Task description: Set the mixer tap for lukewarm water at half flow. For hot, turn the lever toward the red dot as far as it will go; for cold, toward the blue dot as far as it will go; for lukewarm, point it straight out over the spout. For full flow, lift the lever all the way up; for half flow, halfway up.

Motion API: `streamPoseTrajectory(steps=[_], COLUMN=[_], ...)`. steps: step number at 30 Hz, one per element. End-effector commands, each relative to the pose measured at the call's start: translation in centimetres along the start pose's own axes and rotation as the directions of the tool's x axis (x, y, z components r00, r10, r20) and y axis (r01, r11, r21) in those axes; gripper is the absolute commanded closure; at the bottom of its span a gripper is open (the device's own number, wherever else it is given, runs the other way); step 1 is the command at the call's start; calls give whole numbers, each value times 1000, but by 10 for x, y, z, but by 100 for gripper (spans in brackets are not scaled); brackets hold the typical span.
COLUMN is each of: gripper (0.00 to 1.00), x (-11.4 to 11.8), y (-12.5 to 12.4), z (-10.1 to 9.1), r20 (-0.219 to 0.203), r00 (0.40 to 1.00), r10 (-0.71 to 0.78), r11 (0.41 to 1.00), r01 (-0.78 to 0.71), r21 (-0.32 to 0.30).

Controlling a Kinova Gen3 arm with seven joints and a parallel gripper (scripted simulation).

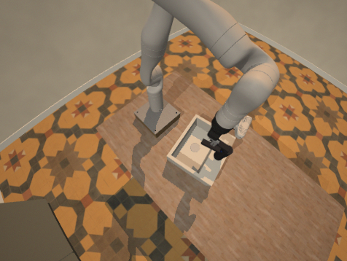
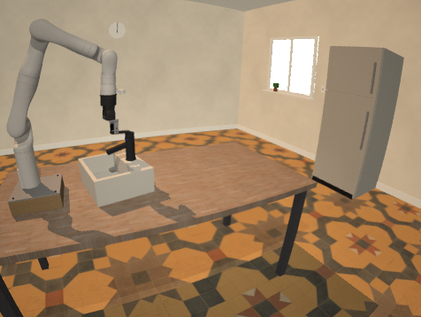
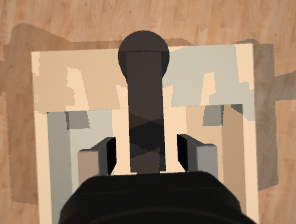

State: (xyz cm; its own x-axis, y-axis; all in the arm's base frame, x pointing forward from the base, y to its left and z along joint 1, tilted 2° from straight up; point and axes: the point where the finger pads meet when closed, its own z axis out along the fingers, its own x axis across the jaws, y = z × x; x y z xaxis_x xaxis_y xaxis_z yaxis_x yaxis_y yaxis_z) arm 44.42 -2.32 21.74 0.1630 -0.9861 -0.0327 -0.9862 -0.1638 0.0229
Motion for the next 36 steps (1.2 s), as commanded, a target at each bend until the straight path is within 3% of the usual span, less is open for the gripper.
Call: streamPoseTrajectory(steps=[1,17,29,30,36], gripper=[0,0,0,100,100], x=[1,1,1,1,1], y=[-3,-2,-2,-2,-2], z=[-11,-45,-50,-50,-50], r20=[-3,-3,-3,-3,-3], r00=[1000,1000,1000,1000,1000], r10=[0,0,0,0,0], r11=[1000,1000,1000,1000,1000], r01=[0,0,0,0,0], r21=[11,11,11,11,11])
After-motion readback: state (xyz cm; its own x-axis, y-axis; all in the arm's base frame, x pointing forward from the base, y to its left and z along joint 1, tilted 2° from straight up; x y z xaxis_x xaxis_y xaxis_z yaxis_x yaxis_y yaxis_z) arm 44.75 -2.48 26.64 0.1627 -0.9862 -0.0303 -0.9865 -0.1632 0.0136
